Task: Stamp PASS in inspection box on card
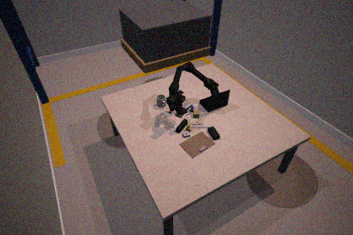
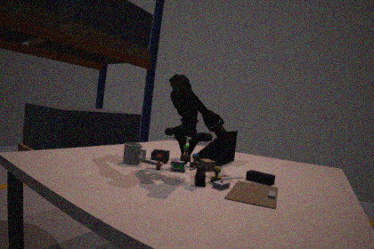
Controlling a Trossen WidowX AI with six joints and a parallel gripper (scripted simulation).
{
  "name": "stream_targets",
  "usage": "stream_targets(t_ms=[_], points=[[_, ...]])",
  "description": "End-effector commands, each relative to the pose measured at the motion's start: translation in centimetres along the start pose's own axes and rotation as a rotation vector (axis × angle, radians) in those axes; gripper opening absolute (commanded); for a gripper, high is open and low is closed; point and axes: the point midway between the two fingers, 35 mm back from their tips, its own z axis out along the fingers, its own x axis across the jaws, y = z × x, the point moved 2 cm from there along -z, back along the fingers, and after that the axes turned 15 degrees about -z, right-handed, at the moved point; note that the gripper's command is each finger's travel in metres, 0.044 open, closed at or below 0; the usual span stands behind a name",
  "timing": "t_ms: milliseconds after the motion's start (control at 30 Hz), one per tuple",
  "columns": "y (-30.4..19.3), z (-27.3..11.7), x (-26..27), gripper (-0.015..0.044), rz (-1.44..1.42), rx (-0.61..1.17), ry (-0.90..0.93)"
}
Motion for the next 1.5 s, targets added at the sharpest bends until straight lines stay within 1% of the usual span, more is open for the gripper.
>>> stream_targets(t_ms=[0, 267, 1000, 1467], points=[[0.1, -0.5, -0.1, 0.0, 0.008, -0.008, 0.006], [-0.1, -0.8, -0.3, 0.0, 0.008, -0.008, 0.005], [-8.3, -0.6, -5.1, 0.0, 0.004, -0.003, 0.003], [-8.4, -0.1, -5.1, 0.0, 0.005, -0.003, 0.003]])
